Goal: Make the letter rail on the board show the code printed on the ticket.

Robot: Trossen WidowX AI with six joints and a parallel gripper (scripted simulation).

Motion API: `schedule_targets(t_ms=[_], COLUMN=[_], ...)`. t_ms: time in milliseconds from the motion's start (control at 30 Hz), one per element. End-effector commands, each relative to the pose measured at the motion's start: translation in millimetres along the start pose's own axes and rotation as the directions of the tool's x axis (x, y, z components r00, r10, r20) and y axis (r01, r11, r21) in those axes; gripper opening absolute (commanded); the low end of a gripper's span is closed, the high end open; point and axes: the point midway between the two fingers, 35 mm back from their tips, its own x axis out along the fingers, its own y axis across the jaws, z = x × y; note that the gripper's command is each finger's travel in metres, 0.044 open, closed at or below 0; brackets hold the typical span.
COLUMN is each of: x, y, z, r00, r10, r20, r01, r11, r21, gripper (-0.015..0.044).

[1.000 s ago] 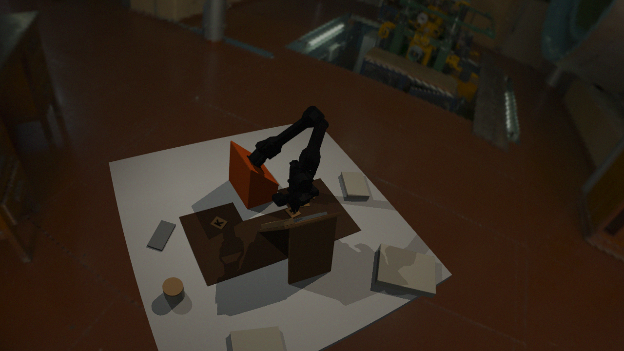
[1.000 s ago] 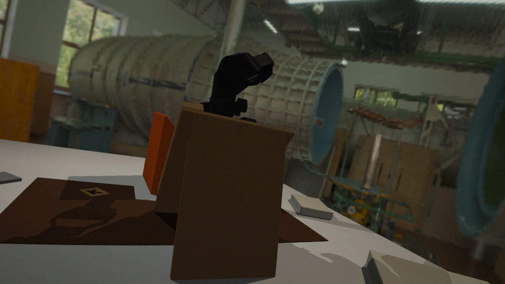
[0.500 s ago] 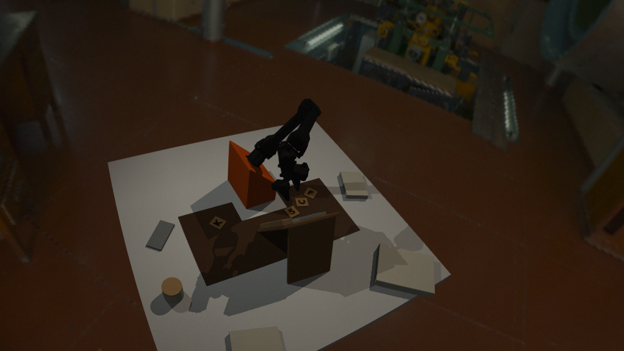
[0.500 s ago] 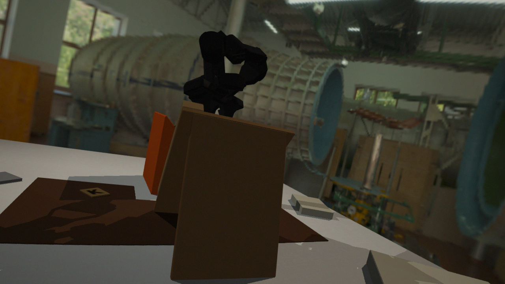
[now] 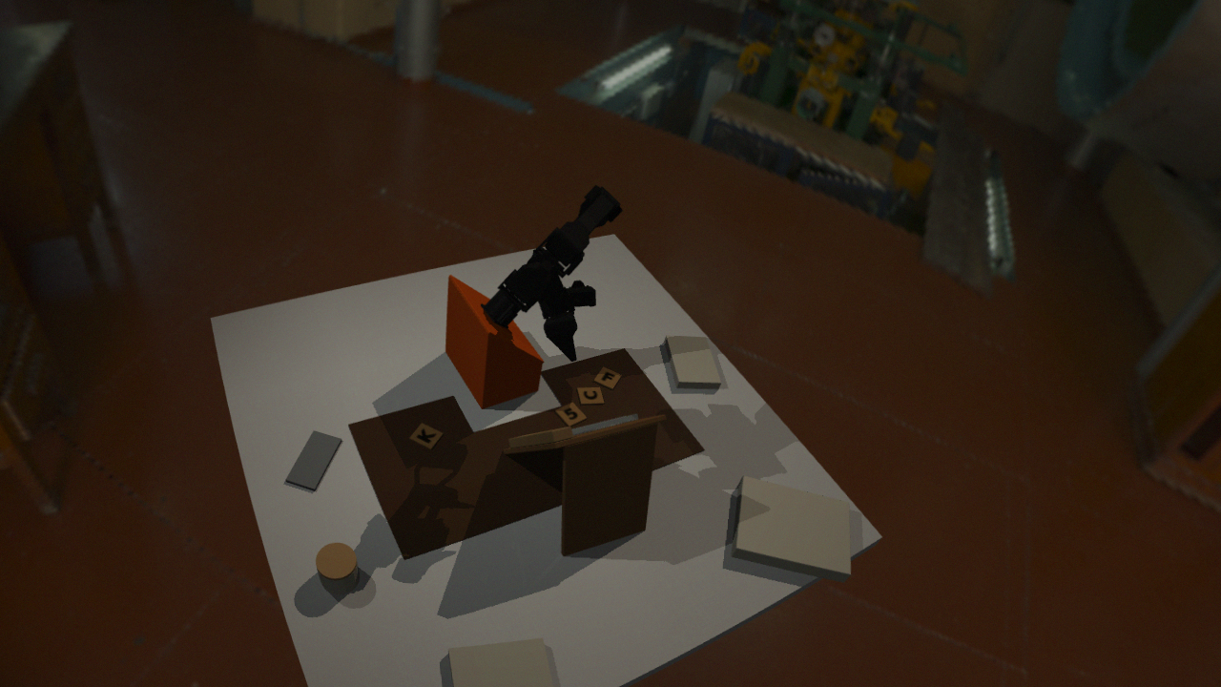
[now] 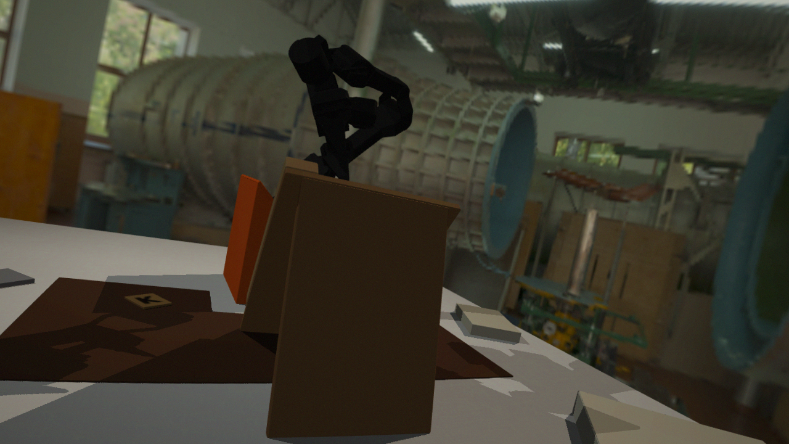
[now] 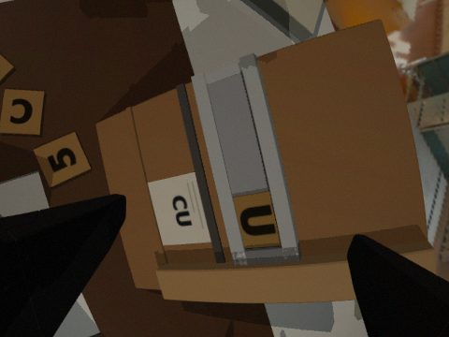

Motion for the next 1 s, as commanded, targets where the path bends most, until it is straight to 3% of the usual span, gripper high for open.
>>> schedule_targets(t_ms=[0,567,600,700,833,967], x=[-18.9,-18.9,-17.8,-2.3,22.9,46.0], y=[12.1,12.1,12.6,20.4,35.2,51.6], z=[5.5,5.5,5.6,7.7,10.8,13.3], r00=[0.993,0.993,0.994,0.998,0.997,0.986], r10=[-0.080,-0.080,-0.076,-0.016,0.078,0.162], r20=[0.085,0.085,0.083,0.056,0.006,-0.047], r01=[0.099,0.099,0.094,0.020,-0.078,-0.119], r11=[0.963,0.963,0.966,0.997,0.974,0.867], r21=[-0.251,-0.251,-0.240,-0.075,0.214,0.484], gripper=[0.0440,0.0440,0.0414,0.0340,0.0340,0.0340])
